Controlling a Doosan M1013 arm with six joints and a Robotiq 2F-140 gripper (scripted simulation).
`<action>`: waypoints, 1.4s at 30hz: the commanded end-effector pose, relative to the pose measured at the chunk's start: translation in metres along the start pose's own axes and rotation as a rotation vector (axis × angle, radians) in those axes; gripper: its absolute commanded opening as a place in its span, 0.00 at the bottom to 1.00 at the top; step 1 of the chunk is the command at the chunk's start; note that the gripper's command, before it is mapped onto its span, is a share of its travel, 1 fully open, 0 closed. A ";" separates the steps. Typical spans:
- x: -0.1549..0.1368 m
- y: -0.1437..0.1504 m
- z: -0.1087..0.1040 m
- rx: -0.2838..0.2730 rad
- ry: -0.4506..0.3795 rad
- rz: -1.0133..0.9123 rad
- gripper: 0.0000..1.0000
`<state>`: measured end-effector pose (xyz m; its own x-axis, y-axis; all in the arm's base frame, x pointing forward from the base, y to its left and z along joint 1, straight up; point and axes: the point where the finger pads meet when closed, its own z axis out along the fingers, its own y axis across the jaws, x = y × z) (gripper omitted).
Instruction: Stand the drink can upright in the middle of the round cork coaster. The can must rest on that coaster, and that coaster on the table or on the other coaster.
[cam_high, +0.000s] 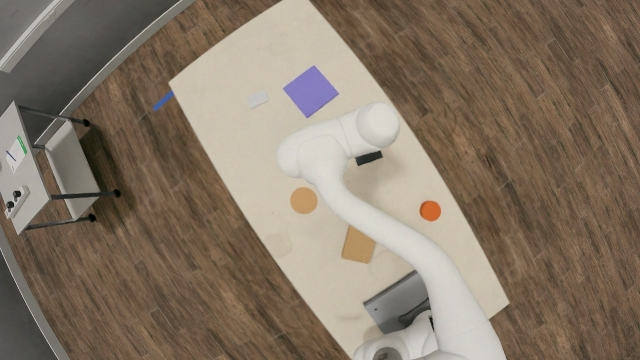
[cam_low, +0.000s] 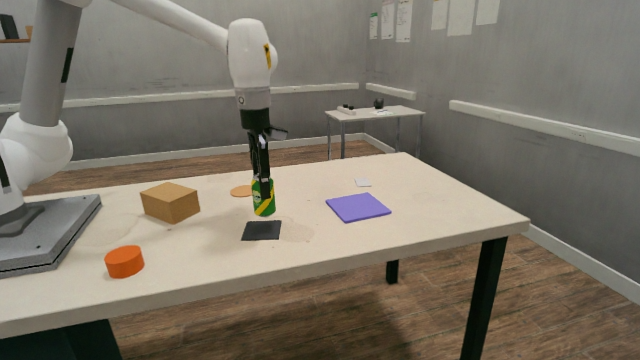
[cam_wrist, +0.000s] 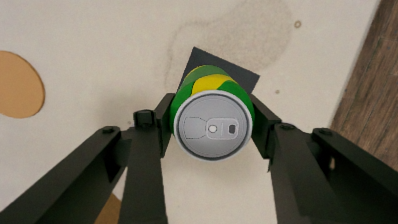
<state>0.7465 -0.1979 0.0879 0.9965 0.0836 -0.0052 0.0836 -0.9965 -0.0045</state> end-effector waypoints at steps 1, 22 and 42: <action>0.001 0.000 -0.023 0.001 0.004 -0.007 0.10; -0.001 -0.003 -0.056 0.002 0.002 -0.008 0.10; 0.005 -0.047 -0.054 0.003 0.001 -0.001 0.10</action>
<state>0.7483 -0.1666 0.1376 0.9956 0.0939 -0.0083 0.0938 -0.9956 -0.0055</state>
